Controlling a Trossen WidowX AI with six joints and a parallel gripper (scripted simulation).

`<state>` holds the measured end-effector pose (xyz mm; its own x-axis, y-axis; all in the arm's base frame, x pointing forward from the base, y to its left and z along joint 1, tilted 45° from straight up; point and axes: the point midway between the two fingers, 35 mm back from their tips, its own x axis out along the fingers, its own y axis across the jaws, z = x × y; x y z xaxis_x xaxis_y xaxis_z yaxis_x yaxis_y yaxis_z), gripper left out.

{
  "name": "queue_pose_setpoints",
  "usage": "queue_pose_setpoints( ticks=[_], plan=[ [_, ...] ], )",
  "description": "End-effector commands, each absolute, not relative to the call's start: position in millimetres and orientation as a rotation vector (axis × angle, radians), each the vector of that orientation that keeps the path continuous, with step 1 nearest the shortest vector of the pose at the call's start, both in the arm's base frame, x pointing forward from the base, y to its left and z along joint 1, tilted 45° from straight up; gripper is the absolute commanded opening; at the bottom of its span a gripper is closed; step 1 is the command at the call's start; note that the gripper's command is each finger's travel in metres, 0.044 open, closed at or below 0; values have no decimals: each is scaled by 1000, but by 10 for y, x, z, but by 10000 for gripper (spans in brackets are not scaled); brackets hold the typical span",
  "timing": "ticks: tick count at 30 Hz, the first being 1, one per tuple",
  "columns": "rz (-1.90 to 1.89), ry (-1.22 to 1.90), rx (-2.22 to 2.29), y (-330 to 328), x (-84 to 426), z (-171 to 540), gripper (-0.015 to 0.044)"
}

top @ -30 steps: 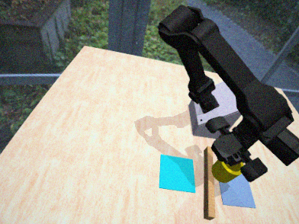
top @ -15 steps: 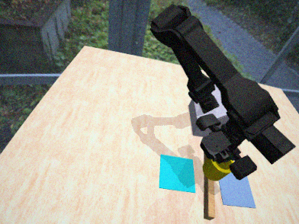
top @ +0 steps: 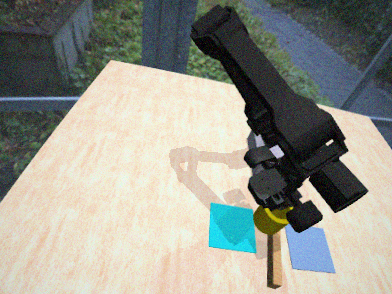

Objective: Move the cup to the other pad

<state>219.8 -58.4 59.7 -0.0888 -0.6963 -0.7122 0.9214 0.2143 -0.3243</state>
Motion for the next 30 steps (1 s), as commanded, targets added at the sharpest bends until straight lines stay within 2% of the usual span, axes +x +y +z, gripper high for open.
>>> queue_pose_setpoints(
  ticks=[1, 30],
  plan=[
    [-1380, 926, 309, -650, 2175, 689, 0],
    [-1382, 925, 307, -995, 2051, 1041, 0]
  ],
)
